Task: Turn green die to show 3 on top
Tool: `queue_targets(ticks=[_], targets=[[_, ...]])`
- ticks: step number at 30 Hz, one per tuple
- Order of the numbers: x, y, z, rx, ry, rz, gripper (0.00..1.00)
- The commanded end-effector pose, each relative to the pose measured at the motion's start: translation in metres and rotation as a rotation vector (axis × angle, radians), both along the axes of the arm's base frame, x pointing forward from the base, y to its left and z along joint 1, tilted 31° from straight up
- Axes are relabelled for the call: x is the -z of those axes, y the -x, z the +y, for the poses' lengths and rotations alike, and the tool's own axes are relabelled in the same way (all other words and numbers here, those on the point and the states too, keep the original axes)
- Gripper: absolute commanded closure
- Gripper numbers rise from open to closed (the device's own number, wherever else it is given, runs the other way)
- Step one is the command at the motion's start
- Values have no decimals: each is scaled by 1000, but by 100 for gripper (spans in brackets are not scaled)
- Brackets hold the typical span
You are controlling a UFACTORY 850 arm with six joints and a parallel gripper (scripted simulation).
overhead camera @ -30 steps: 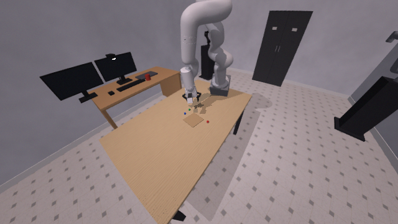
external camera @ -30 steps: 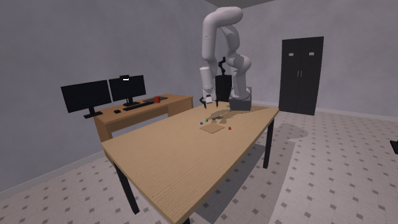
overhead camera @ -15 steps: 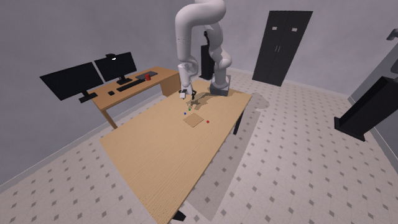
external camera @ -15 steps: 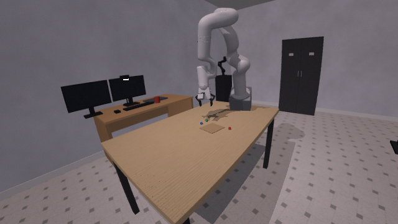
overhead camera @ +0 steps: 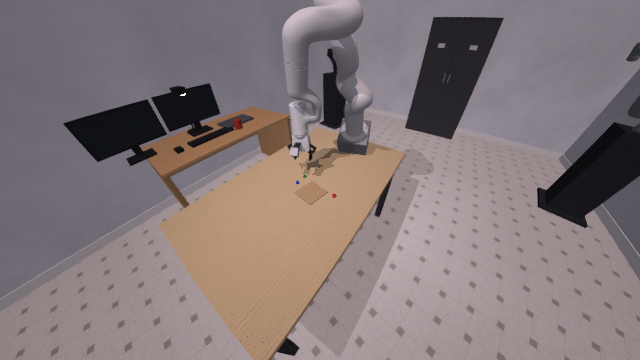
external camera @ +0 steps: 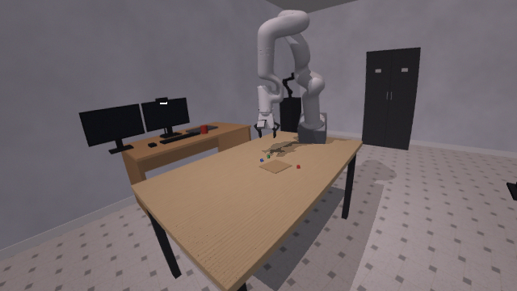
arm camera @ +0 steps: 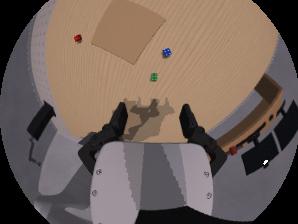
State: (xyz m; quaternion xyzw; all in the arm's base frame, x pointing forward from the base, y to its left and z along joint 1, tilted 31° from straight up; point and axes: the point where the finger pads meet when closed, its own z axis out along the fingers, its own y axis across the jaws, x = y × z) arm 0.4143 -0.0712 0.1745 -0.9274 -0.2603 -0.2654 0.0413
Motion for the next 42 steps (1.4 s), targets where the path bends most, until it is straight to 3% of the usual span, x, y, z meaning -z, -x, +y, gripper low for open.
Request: queue_targets(ticks=[1, 17, 42], targets=[[0, 0, 0, 1, 1, -2, 0], [0, -1, 0, 46, -25, 9, 0], [12, -6, 3, 685, -384, 171, 0]])
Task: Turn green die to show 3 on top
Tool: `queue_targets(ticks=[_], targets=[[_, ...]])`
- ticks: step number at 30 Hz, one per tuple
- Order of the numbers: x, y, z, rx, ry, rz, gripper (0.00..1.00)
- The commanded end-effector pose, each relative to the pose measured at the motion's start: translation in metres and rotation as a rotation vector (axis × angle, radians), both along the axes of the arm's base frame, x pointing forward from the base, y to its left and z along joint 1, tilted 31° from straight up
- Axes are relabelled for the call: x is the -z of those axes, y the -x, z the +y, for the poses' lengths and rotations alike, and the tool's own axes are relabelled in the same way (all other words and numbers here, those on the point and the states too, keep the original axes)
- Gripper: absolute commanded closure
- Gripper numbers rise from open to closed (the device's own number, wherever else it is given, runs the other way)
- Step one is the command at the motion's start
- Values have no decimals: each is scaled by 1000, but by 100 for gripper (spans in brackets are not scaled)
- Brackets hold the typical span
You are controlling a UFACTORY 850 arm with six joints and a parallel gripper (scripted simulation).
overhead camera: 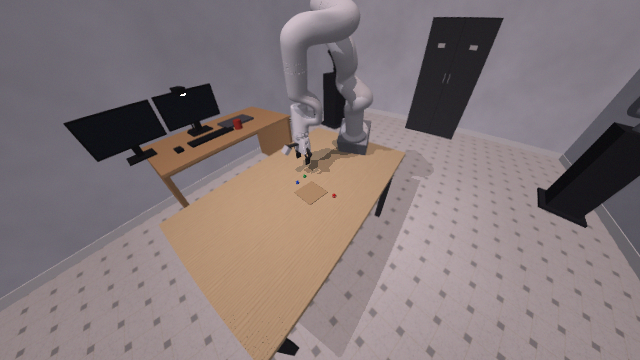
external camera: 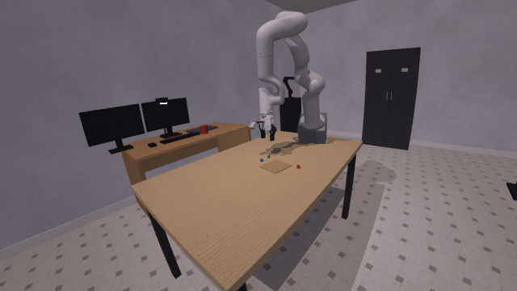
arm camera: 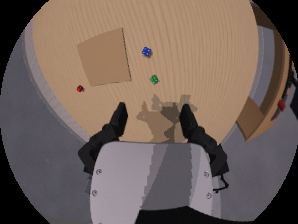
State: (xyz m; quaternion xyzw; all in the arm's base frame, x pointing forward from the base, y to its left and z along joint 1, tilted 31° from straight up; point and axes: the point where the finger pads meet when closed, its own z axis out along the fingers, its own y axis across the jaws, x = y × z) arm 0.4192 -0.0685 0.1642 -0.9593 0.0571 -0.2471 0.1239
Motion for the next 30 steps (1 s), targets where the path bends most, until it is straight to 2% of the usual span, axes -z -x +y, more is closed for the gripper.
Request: queue_targets(ticks=[1, 4, 6, 8, 21, 24, 25, 30], targets=[[2, -1, 0, 121, -80, 48, 0], [4, -2, 1, 216, -135, 72, 0], [4, -2, 1, 216, -135, 72, 0], [5, -3, 1, 313, -190, 96, 0], [11, -6, 2, 634, -372, 177, 0], [12, -6, 2, 645, -378, 179, 0], [13, -6, 2, 725, -423, 199, 0], [15, -7, 3, 839, -488, 228, 0]])
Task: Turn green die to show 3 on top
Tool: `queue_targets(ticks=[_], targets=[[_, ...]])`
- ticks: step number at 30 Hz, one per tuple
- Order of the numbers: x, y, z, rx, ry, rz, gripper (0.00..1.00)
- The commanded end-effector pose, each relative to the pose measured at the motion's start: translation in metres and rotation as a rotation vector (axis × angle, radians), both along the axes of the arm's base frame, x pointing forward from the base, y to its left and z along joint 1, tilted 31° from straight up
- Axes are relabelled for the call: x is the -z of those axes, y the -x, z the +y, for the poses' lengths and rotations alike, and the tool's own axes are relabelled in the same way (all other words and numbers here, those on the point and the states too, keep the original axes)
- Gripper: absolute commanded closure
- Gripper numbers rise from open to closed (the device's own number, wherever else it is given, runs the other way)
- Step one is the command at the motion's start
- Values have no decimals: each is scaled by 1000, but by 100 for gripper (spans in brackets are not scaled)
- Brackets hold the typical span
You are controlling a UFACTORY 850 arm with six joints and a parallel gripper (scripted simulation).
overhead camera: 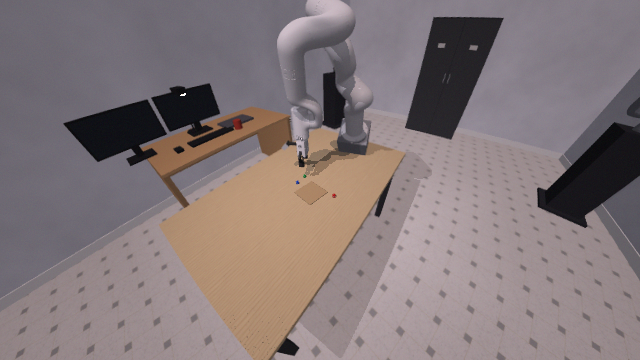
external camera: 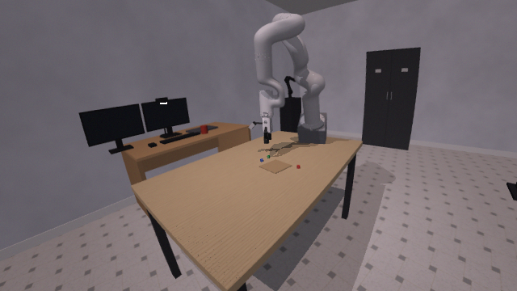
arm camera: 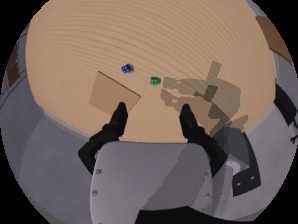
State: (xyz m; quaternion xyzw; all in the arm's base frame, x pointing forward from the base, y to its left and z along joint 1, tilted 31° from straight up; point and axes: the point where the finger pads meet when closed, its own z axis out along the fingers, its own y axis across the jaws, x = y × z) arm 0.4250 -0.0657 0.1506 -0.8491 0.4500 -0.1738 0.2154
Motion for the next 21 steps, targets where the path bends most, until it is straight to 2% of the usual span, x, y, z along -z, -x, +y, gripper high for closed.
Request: queue_targets(ticks=[1, 7, 10, 11, 21], targets=[[2, -2, 0, 138, -92, 52, 0], [5, -3, 1, 297, -182, 92, 0], [6, -3, 1, 313, -190, 96, 0], [7, -3, 1, 390, -234, 116, 0], [11, -5, 1, 611, -358, 171, 0]])
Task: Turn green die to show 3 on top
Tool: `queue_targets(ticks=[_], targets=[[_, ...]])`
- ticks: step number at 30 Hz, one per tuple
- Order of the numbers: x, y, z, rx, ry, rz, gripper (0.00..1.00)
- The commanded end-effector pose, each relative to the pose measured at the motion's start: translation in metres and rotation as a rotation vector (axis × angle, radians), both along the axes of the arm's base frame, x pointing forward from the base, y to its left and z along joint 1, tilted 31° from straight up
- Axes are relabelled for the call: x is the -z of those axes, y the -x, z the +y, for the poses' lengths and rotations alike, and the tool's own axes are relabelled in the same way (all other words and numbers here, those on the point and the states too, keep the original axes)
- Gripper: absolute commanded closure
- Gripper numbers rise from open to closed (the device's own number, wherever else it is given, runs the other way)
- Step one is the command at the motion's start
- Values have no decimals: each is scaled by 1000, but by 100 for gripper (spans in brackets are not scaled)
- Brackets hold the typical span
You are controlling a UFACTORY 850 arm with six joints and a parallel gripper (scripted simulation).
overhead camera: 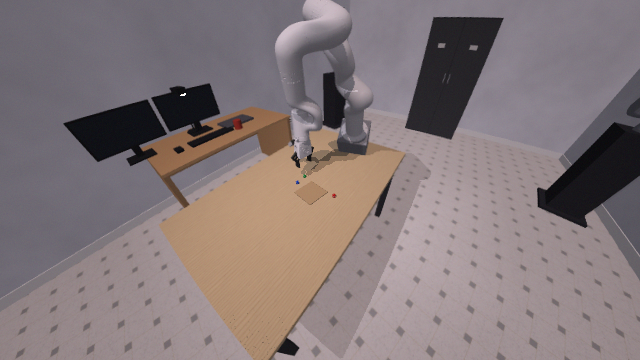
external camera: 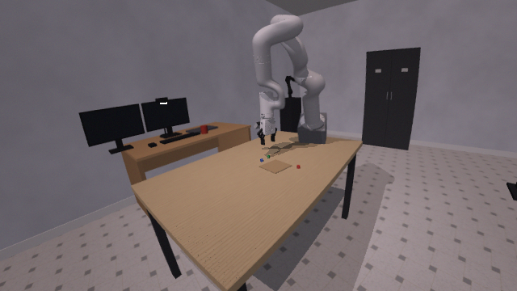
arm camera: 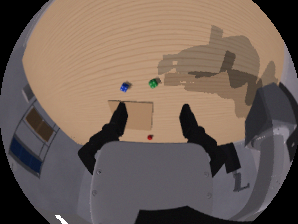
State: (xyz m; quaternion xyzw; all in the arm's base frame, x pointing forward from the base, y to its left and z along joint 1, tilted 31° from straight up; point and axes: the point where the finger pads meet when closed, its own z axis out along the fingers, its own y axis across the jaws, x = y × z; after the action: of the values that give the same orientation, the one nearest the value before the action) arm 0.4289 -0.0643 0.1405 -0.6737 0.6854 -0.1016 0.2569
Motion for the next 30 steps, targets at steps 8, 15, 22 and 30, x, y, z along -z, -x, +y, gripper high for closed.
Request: queue_targets(ticks=[8, 15, 22, 30], targets=[[5, -2, 0, 290, -178, 90, 0], [9, -3, 1, 465, -275, 133, 0], [12, -4, 1, 608, -355, 168, 0], [16, -5, 1, 791, -456, 212, 0]])
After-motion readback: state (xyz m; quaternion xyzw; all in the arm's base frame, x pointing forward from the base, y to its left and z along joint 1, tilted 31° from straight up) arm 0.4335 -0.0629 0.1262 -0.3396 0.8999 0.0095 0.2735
